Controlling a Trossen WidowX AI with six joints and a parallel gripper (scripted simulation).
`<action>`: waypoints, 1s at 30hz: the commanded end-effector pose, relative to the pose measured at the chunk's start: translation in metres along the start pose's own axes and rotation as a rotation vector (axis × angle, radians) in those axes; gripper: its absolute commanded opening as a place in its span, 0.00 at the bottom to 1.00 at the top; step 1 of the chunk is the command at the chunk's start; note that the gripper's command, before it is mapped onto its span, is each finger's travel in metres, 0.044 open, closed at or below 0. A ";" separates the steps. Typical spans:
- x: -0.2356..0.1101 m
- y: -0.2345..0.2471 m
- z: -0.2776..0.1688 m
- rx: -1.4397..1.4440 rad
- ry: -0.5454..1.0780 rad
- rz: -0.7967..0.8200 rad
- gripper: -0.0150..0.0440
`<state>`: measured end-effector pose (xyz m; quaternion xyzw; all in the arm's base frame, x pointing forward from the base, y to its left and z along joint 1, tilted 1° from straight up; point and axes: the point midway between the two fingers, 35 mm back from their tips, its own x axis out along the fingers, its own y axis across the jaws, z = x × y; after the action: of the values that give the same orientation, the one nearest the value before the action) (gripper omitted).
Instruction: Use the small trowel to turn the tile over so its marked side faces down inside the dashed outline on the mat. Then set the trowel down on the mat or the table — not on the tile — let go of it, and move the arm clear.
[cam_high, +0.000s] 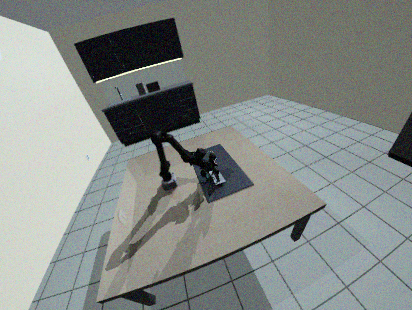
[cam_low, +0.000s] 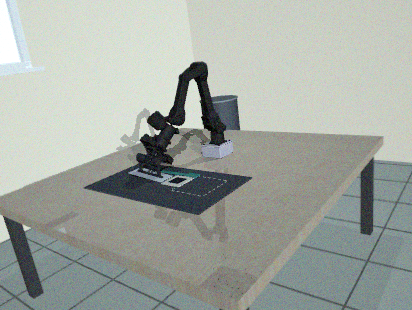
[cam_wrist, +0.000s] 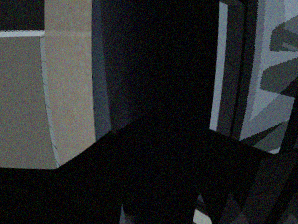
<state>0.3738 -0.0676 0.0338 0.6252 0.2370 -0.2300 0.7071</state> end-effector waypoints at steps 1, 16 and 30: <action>0.001 0.001 0.000 -0.003 -0.005 0.011 0.25; 0.001 0.003 -0.023 -0.001 -0.004 0.009 0.25; -0.001 0.005 -0.046 0.000 -0.003 0.010 0.25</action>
<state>0.3733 -0.0309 0.0319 0.6253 0.2303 -0.2343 0.7078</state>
